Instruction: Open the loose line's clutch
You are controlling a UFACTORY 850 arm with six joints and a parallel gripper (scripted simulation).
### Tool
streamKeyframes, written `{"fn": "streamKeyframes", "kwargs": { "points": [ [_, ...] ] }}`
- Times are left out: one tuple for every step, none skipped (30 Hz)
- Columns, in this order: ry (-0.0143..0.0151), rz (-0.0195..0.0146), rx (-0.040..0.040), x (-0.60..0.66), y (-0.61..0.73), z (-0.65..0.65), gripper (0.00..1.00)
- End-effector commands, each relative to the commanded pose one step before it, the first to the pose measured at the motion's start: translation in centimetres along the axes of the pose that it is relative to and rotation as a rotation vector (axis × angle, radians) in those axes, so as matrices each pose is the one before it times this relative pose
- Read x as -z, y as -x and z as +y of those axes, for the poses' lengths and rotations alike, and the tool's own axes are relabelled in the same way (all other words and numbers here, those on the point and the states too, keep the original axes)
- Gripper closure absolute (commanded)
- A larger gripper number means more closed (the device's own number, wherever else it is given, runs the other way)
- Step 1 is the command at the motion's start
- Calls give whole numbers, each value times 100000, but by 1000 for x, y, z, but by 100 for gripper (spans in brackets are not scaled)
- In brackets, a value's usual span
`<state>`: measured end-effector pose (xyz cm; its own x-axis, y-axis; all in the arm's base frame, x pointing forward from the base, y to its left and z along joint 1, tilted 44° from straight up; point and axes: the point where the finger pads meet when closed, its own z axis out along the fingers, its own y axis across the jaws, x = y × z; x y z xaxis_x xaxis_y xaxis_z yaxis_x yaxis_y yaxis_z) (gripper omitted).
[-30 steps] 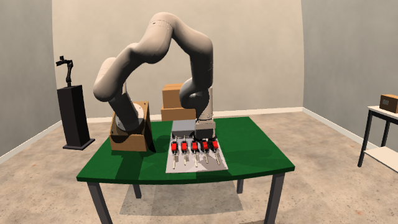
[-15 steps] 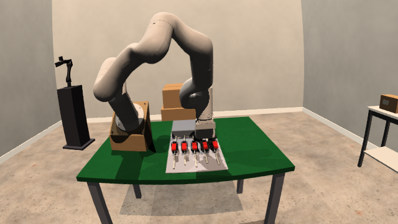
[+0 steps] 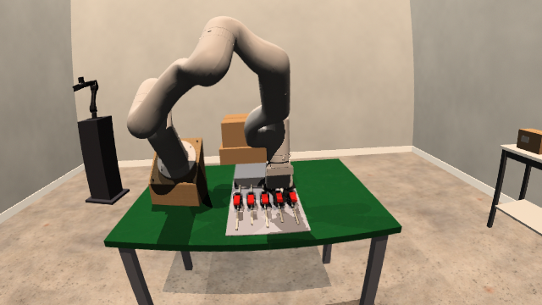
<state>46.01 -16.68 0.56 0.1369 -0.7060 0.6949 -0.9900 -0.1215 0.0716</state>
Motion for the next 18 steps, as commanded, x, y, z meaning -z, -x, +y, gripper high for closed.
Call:
{"fn": "streamKeyframes", "kwargs": {
  "points": [
    [-57, -19, 3, 679, 148, -17, 100],
    [0, 0, 0, 137, 30, 0, 100],
    [0, 0, 0, 66, 15, 0, 100],
    [0, 0, 0, 12, 3, 0, 100],
    [0, 0, 0, 12, 4, 0, 100],
    [0, 0, 0, 65, 23, 0, 100],
    [0, 0, 0, 134, 48, 0, 100],
    [0, 0, 0, 187, 67, 0, 100],
    [0, 0, 0, 206, 74, 0, 100],
    [0, 0, 0, 185, 66, 0, 100],
    [0, 0, 0, 132, 47, 0, 100],
    [0, 0, 0, 64, 23, 0, 100],
    [0, 0, 0, 11, 4, 0, 100],
    [0, 0, 0, 0, 0, 0, 100],
    [0, 0, 0, 0, 0, 0, 100],
    [0, 0, 0, 11, 6, 0, 100],
    [0, 0, 0, 62, 32, 0, 100],
    [0, 0, 0, 127, 65, 0, 100]
  ]
}}
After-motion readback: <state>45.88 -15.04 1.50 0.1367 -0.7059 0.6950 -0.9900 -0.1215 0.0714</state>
